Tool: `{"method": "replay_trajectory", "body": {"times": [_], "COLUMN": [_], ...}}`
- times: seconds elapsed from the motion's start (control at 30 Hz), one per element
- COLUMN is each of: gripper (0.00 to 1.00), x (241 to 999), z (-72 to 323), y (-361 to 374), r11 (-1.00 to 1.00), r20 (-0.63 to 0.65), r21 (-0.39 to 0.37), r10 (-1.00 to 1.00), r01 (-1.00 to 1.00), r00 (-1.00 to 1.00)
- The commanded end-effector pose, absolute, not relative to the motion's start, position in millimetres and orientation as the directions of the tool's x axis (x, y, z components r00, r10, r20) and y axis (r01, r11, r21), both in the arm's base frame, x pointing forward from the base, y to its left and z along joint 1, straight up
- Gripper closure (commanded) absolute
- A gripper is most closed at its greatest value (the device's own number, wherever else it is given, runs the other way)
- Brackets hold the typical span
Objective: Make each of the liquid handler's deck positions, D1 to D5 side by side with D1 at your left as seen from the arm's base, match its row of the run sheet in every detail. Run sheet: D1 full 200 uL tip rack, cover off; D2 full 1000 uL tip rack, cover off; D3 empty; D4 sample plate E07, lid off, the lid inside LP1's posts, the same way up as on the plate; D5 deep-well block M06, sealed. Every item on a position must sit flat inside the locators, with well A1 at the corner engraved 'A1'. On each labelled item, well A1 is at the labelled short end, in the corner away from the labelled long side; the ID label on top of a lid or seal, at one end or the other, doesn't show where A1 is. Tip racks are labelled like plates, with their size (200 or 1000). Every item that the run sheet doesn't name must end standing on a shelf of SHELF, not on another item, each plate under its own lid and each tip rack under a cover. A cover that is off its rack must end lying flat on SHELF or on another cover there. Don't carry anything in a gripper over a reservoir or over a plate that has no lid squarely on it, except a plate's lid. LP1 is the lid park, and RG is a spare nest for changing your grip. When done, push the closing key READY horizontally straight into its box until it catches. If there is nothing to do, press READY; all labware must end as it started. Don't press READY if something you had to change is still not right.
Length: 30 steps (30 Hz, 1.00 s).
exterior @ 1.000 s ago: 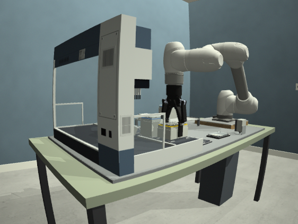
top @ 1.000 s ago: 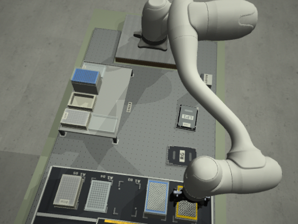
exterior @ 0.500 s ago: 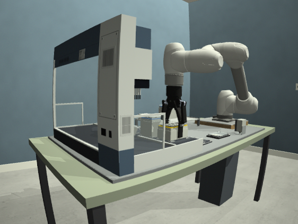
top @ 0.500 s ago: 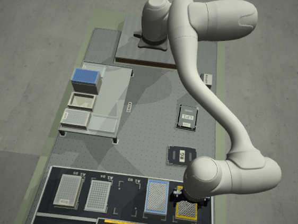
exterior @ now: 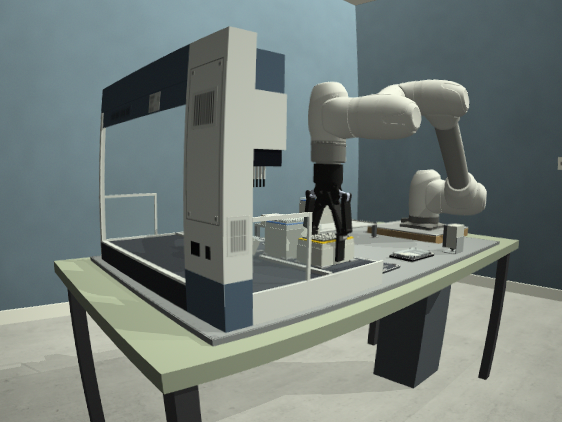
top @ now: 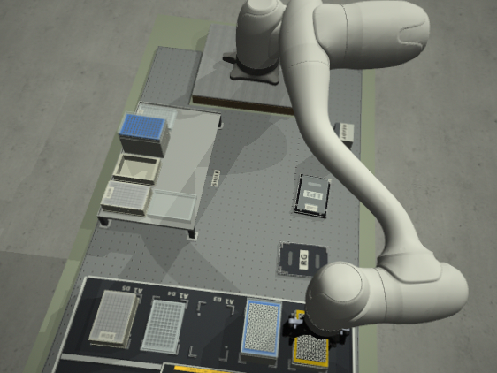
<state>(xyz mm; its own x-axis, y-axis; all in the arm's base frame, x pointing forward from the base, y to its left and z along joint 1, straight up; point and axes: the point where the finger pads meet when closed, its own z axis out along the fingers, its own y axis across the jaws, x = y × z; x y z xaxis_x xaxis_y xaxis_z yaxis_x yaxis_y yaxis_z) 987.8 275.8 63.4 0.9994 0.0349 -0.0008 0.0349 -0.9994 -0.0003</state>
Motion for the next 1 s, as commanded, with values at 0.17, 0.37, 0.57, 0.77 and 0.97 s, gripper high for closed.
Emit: {"method": "replay_trajectory", "body": {"times": [0.17, 0.37, 0.57, 0.77, 0.97], "gripper": [0.9, 0.34, 0.34, 0.34, 0.34], "x": [988.2, 988.2, 988.2, 988.2, 988.2], "z": [63.4, 63.4, 63.4, 63.4, 63.4], "y": [276.0, 276.1, 276.1, 276.1, 276.1], "r11": [-0.999, -0.999, -0.999, -0.999, -0.999], "r20": [0.001, 0.001, 0.001, 0.001, 0.001], "r21": [-0.001, -0.001, -0.001, -0.001, -0.001], "r10": [0.035, 0.035, 0.035, 0.035, 0.035], "r01": [0.035, 0.035, 0.035, 0.035, 0.035], "r00": [0.999, 0.999, 0.999, 0.999, 0.999]}}
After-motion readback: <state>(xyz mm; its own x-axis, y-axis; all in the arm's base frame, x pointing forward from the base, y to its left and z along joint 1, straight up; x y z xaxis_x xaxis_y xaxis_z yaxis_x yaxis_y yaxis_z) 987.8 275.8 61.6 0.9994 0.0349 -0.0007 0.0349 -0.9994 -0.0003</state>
